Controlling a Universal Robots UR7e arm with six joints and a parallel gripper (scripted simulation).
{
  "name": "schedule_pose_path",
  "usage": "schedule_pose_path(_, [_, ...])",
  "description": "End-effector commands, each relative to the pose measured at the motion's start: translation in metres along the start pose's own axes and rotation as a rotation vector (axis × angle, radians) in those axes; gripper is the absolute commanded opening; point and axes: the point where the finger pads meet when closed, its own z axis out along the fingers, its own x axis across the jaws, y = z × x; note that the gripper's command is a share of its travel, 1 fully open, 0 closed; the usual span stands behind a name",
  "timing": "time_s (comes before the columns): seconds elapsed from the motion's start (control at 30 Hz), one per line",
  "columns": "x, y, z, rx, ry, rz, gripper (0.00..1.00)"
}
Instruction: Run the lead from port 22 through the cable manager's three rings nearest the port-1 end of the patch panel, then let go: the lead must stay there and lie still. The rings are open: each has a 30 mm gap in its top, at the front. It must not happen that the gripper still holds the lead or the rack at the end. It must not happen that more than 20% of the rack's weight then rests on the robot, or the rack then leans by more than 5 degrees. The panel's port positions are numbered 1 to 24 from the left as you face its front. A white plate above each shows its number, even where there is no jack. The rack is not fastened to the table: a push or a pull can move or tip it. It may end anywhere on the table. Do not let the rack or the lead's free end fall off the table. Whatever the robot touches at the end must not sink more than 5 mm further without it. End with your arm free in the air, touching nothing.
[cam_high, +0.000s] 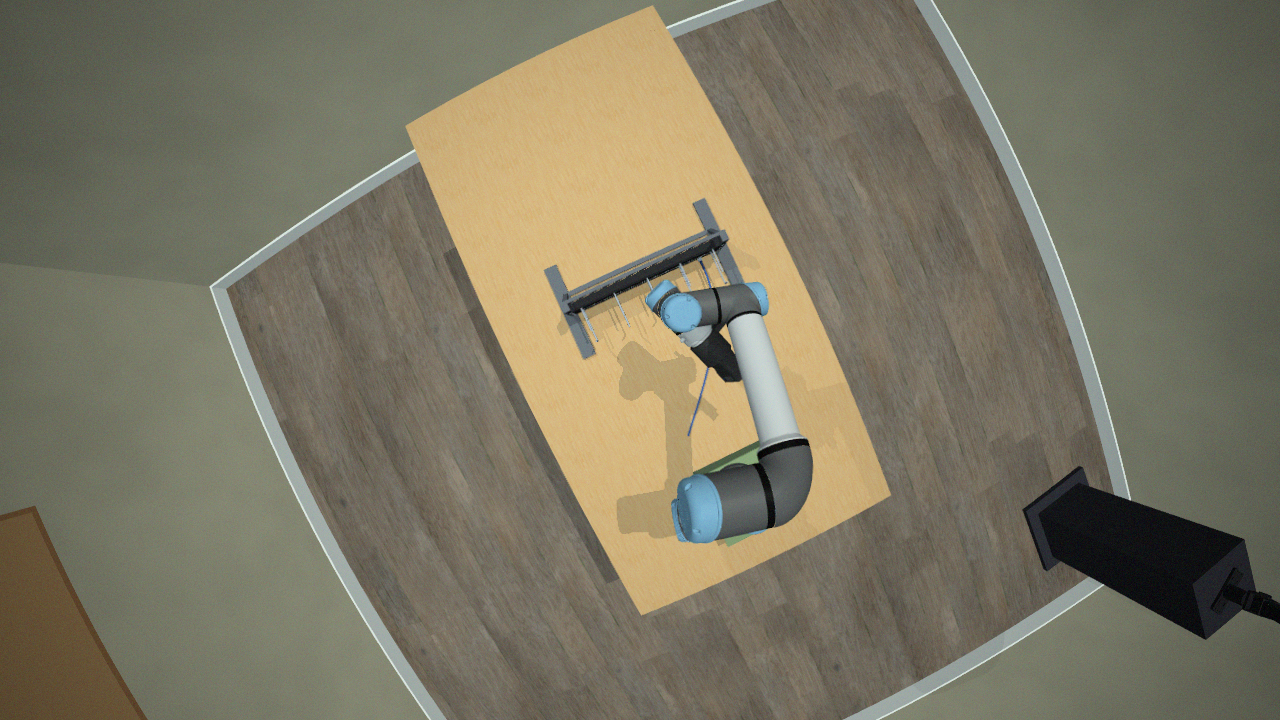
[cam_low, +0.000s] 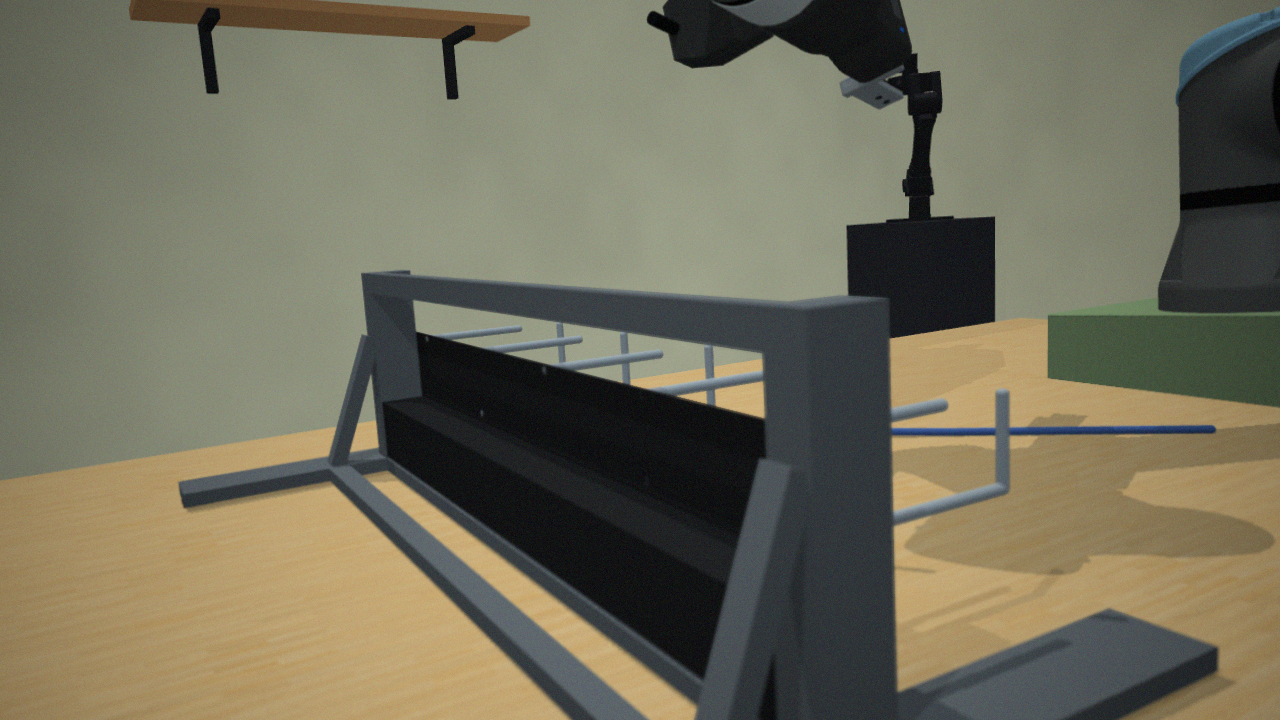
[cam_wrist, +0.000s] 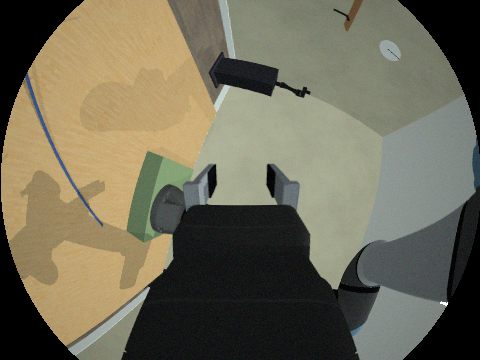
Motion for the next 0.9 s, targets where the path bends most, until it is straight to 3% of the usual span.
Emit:
schedule_pose_path(0.0, [0.0004, 0.0001, -0.0001, 0.0, -0.001, 0.001, 1.0])
schedule_pose_path(0.63, [0.0002, 0.0003, 0.0001, 0.0, -0.002, 0.001, 1.0])
schedule_pose_path(0.87, [-0.0065, 0.0054, 0.0045, -0.006, -0.047, 0.015, 1.0])
